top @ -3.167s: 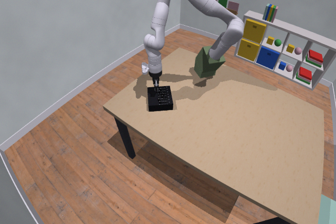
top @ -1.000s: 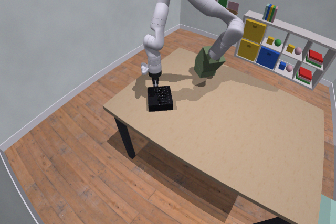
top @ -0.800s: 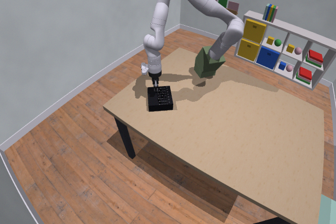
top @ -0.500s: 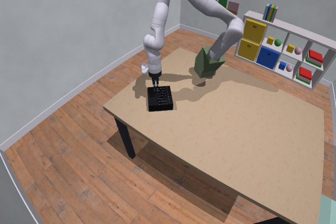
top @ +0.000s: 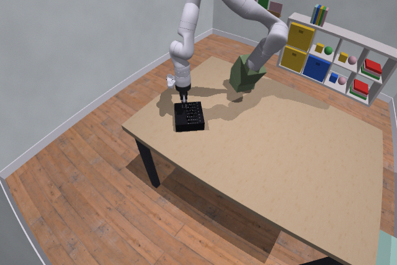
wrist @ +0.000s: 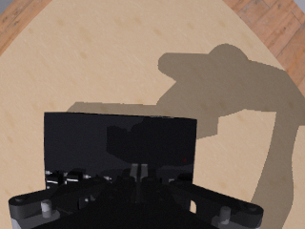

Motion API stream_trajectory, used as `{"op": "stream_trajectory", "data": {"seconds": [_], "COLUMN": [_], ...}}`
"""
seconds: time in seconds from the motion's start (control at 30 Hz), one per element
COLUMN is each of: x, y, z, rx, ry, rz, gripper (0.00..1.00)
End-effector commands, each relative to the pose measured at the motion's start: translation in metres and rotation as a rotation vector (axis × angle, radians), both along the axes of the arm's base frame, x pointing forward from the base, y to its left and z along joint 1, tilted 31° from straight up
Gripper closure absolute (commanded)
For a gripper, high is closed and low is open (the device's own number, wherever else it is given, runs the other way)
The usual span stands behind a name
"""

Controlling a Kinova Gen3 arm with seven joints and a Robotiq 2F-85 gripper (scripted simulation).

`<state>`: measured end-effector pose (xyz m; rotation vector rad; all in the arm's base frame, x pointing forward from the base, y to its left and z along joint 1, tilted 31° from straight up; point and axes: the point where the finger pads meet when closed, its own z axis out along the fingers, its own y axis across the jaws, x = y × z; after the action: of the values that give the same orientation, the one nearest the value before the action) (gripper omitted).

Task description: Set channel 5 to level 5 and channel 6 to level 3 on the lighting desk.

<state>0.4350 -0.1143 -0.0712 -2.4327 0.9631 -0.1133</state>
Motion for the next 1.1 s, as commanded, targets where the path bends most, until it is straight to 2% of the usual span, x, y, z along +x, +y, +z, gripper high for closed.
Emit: {"op": "stream_trajectory", "data": {"seconds": [0.0,1.07], "x": [0.0016,0.0047], "y": [0.0007,0.0057], "z": [0.0012,-0.0088], "rx": [0.002,0.002], "ry": [-0.003,-0.003], "rz": [-0.007,-0.007], "gripper": [1.0,1.0]}}
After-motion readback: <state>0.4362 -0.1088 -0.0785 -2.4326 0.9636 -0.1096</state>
